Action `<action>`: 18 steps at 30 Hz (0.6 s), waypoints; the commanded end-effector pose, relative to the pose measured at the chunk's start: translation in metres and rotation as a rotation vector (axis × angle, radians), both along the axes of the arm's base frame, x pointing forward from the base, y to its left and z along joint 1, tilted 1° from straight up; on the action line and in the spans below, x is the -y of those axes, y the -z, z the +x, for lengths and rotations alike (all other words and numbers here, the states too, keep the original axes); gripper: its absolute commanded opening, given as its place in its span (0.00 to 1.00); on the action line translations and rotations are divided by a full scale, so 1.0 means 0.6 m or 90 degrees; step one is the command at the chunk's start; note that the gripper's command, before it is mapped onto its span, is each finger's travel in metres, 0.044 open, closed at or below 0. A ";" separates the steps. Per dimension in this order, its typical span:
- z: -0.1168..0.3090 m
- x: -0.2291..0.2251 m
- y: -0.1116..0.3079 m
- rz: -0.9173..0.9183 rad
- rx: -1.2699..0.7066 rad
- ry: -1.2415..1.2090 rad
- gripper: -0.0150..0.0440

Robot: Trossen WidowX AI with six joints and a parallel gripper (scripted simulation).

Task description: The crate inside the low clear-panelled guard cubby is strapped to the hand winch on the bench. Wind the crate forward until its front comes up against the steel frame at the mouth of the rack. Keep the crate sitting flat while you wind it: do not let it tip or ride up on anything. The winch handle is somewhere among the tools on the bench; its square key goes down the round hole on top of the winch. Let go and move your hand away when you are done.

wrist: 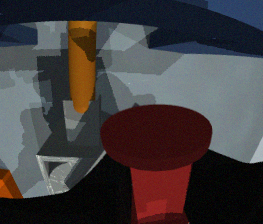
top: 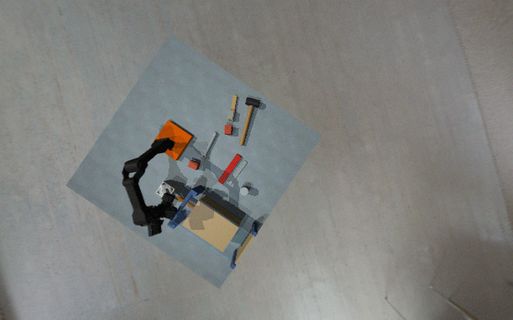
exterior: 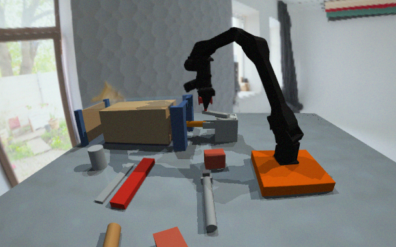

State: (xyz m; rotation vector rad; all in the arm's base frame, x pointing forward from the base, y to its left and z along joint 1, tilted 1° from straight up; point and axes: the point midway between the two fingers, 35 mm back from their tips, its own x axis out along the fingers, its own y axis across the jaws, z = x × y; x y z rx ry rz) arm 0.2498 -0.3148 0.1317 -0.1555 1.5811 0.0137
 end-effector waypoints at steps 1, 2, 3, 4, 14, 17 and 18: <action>0.022 -0.045 0.002 0.038 0.007 -0.028 0.25; 0.022 -0.045 0.002 0.038 0.007 -0.028 0.25; 0.022 -0.045 0.002 0.038 0.007 -0.028 0.25; 0.022 -0.045 0.002 0.038 0.007 -0.028 0.25; 0.025 -0.057 0.002 0.039 0.007 -0.028 0.25; 0.026 -0.065 0.002 0.039 0.007 -0.028 0.25; 0.027 -0.067 0.002 0.039 0.008 -0.028 0.25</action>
